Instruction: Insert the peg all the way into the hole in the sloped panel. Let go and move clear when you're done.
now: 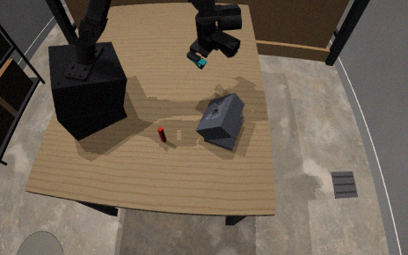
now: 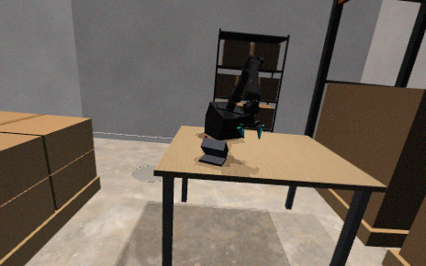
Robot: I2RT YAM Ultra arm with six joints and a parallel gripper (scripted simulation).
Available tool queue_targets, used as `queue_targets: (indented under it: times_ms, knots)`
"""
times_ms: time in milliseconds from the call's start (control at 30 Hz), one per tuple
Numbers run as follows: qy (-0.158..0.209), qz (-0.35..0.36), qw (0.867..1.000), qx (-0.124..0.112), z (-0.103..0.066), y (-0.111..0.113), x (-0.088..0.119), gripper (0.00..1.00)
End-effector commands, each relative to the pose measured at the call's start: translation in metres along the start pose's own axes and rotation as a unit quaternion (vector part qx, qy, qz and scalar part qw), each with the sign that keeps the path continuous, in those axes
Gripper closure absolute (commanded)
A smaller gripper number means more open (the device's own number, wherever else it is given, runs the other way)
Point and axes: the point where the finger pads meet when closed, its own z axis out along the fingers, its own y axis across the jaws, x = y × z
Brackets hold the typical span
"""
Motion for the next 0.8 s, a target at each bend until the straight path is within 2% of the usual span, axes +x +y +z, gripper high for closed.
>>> queue_targets:
  times_ms: [0, 33, 100, 500, 567, 600, 633, 767]
  knots:
    - [-0.009, -0.027, 1.000, 0.000, 0.001, -0.009, -0.008, 0.00]
    - [-0.025, -0.036, 0.999, -0.008, -0.008, -0.005, -0.019, 0.00]
    - [-0.014, -0.031, 0.999, 0.009, 0.000, -0.029, -0.017, 0.00]
    - [-0.027, -0.043, 0.998, 0.045, -0.008, -0.110, -0.042, 0.00]
    - [-0.027, -0.043, 0.998, 0.045, -0.008, -0.110, -0.042, 0.00]
    - [-0.044, -0.052, 0.997, 0.041, -0.017, -0.108, -0.052, 0.00]
    - [-0.030, -0.046, 0.997, 0.050, -0.011, -0.123, -0.044, 0.00]
    - [-0.030, -0.048, 0.997, 0.061, -0.014, -0.150, -0.047, 0.00]
